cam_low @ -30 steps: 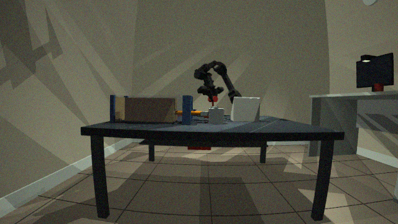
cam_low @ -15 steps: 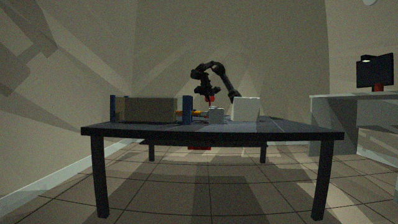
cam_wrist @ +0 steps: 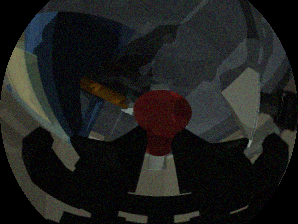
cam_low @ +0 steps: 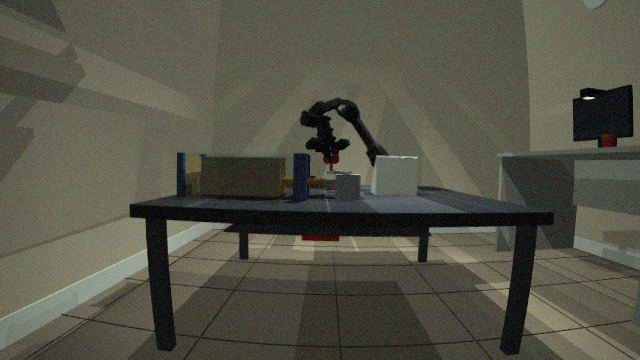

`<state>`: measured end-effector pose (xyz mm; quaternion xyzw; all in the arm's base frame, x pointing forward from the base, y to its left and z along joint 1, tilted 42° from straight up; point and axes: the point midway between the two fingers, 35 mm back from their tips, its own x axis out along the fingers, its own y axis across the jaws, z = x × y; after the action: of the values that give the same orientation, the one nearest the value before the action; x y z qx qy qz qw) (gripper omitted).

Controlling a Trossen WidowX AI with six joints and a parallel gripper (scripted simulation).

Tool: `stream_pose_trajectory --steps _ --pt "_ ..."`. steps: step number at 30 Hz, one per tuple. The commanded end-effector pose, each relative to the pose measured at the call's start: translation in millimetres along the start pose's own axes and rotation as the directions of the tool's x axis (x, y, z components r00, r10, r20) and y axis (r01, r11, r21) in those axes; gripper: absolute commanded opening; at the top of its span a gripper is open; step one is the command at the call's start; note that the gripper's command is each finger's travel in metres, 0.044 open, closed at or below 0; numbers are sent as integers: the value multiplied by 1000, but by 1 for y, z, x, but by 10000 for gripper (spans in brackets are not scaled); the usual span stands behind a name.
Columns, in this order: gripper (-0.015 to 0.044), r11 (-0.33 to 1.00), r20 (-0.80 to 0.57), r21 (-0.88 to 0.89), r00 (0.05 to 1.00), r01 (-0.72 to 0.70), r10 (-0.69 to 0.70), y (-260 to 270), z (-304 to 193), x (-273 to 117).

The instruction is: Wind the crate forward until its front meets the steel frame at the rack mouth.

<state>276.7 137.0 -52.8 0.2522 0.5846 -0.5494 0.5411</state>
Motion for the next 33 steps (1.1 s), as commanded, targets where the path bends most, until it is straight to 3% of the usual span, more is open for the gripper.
stream_pose_trajectory --steps 1,33 --pt "0 1000 2 -1 1000 -21 21 17 -1 3" --pt "0 1000 0 -1 1000 -25 25 62 -23 11"
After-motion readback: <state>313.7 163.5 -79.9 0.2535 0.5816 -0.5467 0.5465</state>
